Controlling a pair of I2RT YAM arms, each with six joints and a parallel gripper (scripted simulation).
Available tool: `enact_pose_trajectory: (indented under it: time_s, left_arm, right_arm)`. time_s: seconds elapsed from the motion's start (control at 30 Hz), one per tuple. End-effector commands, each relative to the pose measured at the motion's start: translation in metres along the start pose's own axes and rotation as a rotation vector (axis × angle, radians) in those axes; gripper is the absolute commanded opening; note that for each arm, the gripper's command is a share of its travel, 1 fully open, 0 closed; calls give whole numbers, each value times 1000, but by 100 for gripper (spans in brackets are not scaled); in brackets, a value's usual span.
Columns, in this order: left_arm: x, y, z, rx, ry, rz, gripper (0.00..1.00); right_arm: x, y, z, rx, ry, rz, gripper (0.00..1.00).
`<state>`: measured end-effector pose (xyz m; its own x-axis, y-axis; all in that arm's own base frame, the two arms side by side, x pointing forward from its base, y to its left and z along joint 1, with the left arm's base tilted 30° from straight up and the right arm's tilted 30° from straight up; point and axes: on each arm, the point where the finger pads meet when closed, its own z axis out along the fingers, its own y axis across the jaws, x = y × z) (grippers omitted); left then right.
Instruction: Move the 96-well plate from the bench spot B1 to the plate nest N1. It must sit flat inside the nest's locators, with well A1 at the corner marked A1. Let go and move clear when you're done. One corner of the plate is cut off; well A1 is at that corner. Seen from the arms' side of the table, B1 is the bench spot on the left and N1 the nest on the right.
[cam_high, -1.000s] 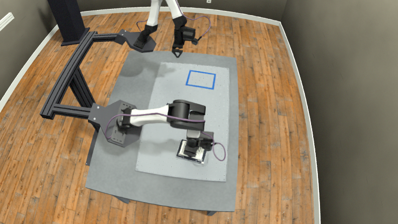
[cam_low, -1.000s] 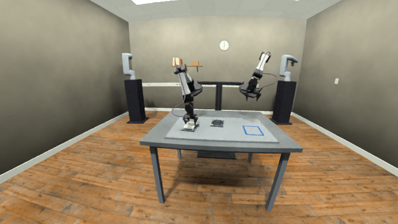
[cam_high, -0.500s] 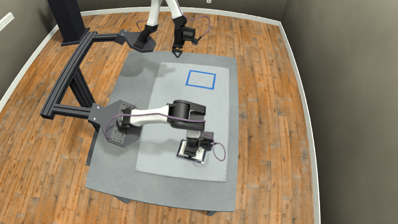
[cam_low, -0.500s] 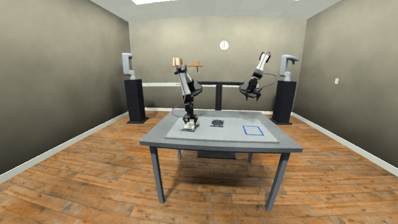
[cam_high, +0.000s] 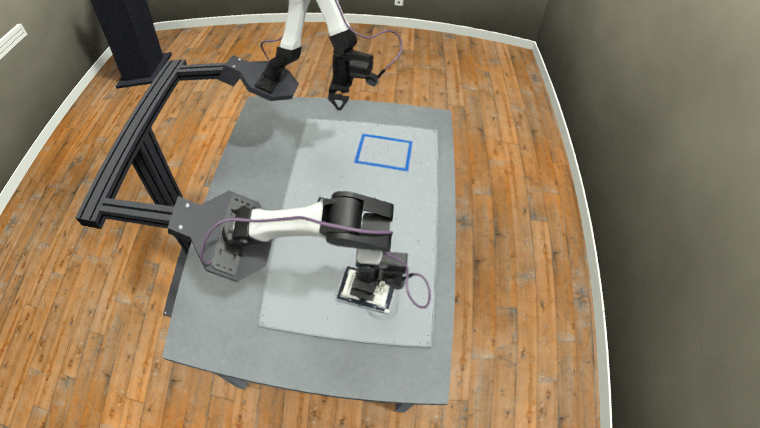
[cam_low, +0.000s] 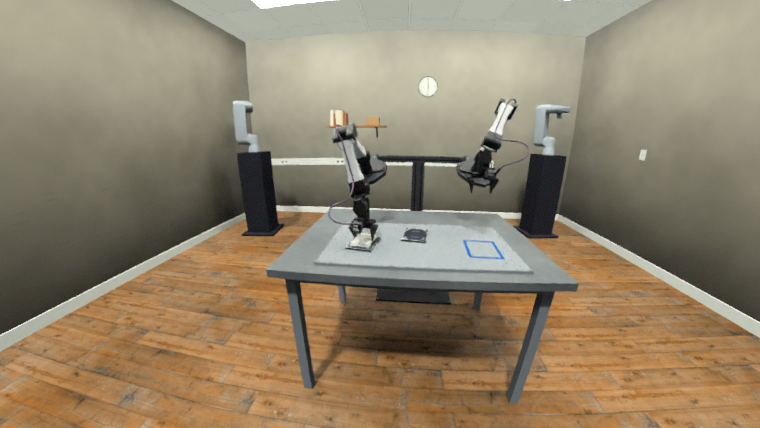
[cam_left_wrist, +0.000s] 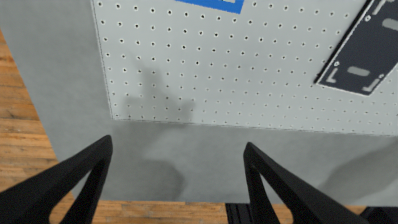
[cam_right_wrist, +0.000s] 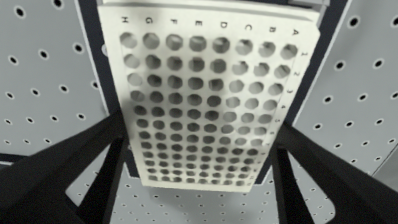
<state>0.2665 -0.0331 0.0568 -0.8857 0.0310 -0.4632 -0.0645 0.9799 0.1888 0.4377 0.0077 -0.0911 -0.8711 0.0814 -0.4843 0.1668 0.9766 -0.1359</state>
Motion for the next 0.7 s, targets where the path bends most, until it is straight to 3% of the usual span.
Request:
enact_pose_trajectory:
  time_s: [0.0, 0.67]
  left_arm:
    - [-1, 1, -1, 1, -2, 2, 100]
    - [-1, 1, -1, 1, -2, 2, 100]
  right_arm:
    - [6, -3, 9, 1, 19, -5, 0]
    - [6, -4, 10, 1, 22, -5, 0]
